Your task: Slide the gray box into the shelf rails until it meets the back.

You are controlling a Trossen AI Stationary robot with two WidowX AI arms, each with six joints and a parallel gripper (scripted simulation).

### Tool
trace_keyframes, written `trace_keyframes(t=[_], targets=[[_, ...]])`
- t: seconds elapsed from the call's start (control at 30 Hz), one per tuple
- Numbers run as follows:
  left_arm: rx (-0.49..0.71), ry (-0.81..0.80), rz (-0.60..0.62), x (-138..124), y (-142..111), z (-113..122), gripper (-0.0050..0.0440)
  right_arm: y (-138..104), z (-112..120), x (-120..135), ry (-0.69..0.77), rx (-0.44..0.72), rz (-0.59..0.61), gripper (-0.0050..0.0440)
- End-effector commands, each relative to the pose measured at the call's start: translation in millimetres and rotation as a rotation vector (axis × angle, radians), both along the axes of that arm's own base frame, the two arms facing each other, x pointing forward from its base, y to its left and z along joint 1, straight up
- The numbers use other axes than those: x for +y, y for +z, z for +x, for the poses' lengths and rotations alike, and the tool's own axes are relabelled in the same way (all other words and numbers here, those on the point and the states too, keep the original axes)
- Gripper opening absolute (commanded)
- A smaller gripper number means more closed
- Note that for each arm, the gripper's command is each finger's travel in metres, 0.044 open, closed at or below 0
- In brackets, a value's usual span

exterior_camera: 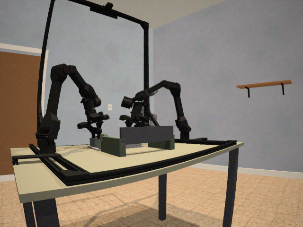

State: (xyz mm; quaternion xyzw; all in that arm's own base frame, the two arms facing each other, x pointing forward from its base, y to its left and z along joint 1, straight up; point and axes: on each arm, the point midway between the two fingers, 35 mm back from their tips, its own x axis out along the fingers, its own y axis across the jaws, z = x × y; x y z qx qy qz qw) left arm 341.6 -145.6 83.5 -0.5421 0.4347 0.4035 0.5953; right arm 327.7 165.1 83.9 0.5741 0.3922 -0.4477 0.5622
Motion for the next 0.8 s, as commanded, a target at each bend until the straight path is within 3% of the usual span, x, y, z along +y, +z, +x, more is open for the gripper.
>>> trace_keyframes(t=[0.0,0.77], targets=[[-0.001,0.002,0.001,-0.3,2.2,0.8,0.0,1.8,0.9,0.0,-0.005,-0.001,-0.002,0.0],[-0.001,0.002,0.001,-2.1,23.6,4.6,0.0,23.3,4.5,2.1,-0.005,-0.001,-0.002,0.0]])
